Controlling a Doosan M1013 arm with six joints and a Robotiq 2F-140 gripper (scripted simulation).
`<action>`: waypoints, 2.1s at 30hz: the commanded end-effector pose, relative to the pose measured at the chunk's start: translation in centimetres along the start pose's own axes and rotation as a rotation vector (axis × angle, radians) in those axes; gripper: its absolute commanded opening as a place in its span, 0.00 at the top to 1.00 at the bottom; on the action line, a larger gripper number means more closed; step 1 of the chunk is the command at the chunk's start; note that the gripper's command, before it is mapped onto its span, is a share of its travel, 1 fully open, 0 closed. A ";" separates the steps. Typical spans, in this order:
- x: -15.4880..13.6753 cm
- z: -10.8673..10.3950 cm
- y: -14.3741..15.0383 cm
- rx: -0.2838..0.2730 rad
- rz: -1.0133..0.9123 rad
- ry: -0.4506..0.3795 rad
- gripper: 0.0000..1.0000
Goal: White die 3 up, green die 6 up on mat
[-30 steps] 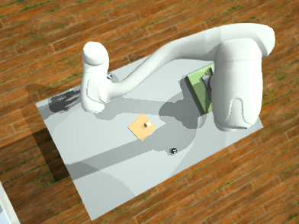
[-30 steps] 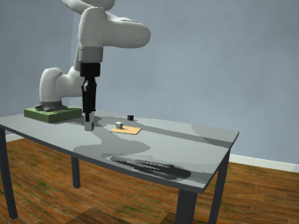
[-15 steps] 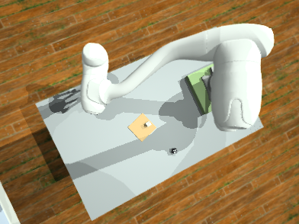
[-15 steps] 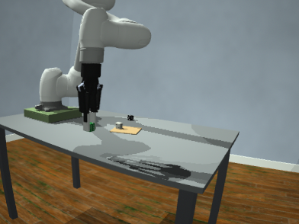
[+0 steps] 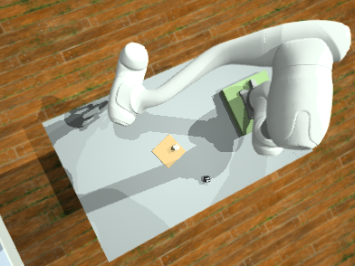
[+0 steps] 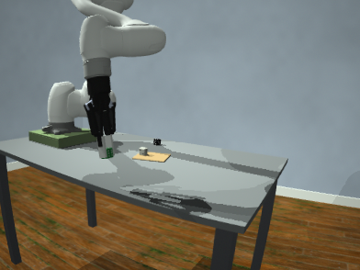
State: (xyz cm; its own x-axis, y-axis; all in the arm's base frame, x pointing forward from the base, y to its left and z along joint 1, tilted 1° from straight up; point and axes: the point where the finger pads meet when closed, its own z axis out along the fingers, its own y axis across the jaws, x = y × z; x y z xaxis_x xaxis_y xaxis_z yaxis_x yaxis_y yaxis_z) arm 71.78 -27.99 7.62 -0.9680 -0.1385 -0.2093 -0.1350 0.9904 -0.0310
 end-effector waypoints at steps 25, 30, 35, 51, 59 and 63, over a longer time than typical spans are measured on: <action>1.1 0.7 0.6 -0.034 -0.007 -0.660 0.76; 1.3 0.7 0.5 -0.030 -0.005 -0.778 0.76; 1.5 0.8 0.5 -0.029 -0.003 -0.860 0.76; 1.7 1.7 0.4 -0.027 -0.003 -0.874 0.76; 2.1 3.5 0.5 -0.027 -0.003 -0.874 0.76; 2.4 4.9 0.5 -0.027 -0.003 -0.874 0.76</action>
State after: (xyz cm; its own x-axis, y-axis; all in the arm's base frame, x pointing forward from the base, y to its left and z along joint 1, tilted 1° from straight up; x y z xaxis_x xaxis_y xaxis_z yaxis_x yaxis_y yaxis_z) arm 70.40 -27.83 2.93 -0.4611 -0.0820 -0.8836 -0.1530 0.9882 -0.0118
